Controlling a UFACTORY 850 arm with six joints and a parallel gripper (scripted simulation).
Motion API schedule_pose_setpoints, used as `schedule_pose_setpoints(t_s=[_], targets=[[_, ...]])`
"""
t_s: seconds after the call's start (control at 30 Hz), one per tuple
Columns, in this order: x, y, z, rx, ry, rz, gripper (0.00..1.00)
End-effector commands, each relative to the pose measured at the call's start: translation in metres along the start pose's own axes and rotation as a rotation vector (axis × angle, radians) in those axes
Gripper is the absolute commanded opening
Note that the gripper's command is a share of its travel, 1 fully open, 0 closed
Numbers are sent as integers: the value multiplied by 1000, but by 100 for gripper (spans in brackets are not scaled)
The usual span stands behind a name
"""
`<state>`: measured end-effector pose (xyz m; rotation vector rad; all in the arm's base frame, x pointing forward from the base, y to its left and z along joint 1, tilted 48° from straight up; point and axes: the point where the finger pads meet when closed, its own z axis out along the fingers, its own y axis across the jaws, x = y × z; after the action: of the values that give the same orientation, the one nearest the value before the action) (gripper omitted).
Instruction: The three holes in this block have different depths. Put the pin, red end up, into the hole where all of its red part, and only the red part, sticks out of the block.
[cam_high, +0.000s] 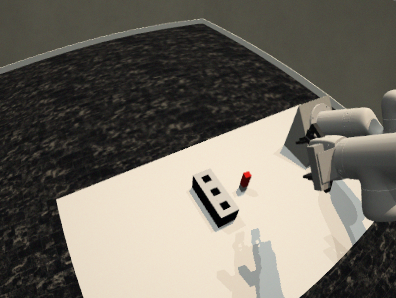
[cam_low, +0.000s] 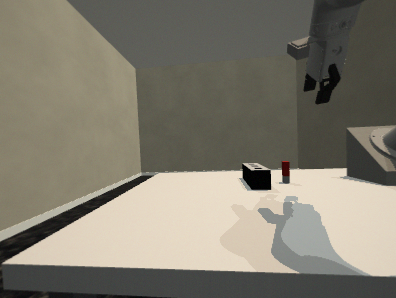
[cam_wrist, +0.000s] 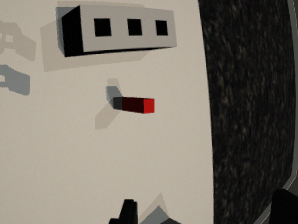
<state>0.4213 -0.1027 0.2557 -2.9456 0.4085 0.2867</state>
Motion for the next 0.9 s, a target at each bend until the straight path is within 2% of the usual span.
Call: schedule_pose_setpoints(t_s=[0.0,0.07,0.17,0.5,0.53,0.87], targets=[[57,-43,-5,-121,131,-187,100],[69,-55,-7,-121,131,-187,100],[105,-91,-9,-121,131,-187,100],[105,-91,-9,-121,131,-187,100],[145,-149,-8,-158,199,-279,100],[146,-149,-8,-158,199,-279,100]])
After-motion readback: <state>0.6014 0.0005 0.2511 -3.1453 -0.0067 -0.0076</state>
